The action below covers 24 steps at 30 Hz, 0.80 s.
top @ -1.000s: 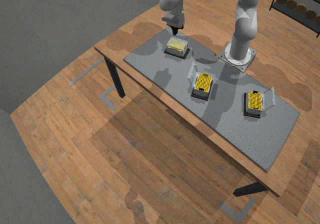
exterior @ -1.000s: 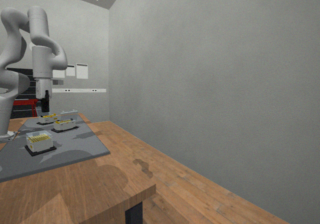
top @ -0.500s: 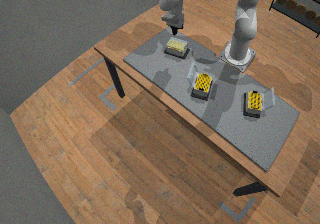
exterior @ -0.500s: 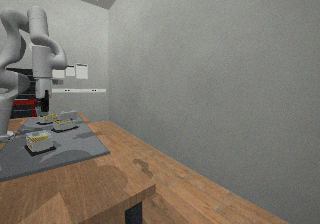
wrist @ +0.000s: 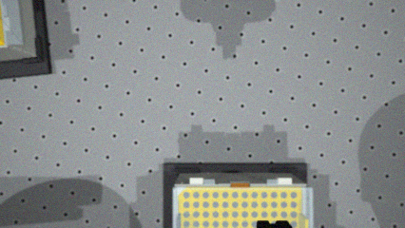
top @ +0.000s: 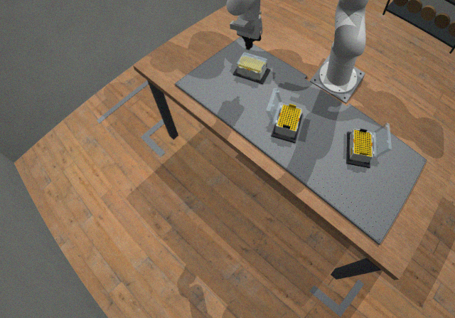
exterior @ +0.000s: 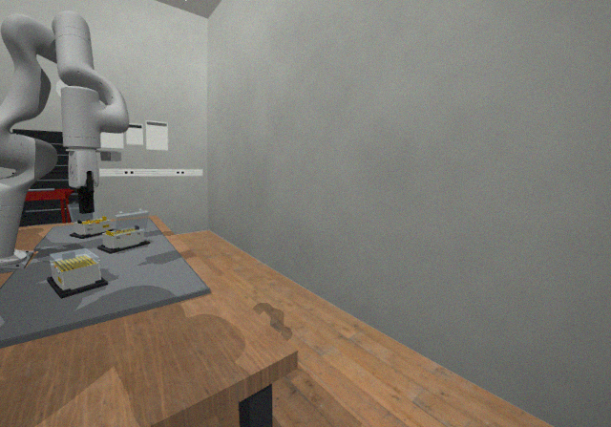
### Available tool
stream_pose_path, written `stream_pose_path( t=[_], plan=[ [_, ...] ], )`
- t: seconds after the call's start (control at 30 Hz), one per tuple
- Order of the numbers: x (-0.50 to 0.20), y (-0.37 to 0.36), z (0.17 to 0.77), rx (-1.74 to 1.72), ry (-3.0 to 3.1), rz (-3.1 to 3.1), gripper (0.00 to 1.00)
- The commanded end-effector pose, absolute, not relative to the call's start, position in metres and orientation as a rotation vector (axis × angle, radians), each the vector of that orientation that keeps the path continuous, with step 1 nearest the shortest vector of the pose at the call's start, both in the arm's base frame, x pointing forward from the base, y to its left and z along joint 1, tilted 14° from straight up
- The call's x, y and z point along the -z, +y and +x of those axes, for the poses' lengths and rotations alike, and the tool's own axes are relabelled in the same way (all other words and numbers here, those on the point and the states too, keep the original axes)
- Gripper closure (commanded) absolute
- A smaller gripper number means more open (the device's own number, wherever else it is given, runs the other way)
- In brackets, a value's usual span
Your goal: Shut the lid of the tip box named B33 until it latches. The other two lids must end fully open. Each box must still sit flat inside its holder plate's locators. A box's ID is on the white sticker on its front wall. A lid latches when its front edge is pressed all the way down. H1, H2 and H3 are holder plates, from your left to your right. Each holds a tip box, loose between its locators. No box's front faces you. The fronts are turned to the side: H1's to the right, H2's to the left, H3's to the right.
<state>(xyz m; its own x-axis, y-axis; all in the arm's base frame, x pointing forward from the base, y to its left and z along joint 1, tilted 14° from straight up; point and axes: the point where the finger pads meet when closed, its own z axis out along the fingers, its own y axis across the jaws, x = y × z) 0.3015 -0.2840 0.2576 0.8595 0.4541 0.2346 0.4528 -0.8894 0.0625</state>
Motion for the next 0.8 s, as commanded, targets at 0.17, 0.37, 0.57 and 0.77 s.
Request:
stream_pose_path(
  t=[0.17, 0.37, 0.57, 0.77],
  plan=[
    [-0.256, -0.285, 0.301, -0.384, 0.737, 3.023, 1.0],
    [-0.247, -0.288, 0.296, -0.384, 0.737, 3.023, 1.0],
    [-0.233, -0.293, 0.289, -0.384, 0.737, 3.023, 1.0],
    [-0.219, -0.297, 0.282, -0.384, 0.737, 3.023, 1.0]
  ],
)
